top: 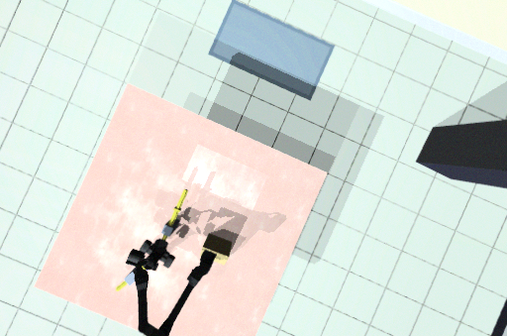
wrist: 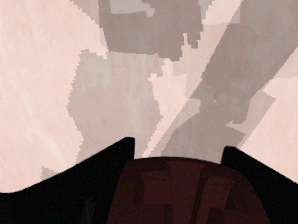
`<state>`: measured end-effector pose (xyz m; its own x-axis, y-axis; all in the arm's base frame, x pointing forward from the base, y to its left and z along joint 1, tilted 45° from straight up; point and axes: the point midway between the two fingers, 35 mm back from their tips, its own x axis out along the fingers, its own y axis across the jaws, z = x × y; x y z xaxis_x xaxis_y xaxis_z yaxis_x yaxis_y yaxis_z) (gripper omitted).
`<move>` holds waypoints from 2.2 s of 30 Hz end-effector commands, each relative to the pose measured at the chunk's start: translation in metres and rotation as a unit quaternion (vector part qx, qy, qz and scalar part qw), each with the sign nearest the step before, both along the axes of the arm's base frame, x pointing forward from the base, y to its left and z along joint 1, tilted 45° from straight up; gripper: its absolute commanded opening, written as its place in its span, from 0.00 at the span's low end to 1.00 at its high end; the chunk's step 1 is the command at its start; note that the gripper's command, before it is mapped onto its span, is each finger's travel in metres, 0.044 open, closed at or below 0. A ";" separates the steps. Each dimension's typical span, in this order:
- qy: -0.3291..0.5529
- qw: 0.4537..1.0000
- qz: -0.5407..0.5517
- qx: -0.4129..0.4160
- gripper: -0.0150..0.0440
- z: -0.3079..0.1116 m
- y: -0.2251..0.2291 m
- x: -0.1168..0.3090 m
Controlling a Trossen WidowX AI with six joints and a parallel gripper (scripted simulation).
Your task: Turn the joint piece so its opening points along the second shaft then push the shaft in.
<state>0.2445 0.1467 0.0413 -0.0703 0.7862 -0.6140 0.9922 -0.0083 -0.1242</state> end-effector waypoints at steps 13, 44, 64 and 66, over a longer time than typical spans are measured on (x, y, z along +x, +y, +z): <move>0.001 1.000 -0.001 0.001 0.56 0.000 0.000 0.000; 0.000 1.000 0.000 0.000 0.25 0.000 0.000 0.000; -0.056 0.995 0.057 -0.052 0.25 0.003 -0.004 0.008; -0.056 0.995 0.057 -0.053 0.25 0.003 -0.004 0.008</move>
<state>0.2512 0.1429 0.0440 -0.0830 0.7167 -0.6924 0.9958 0.0861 -0.0302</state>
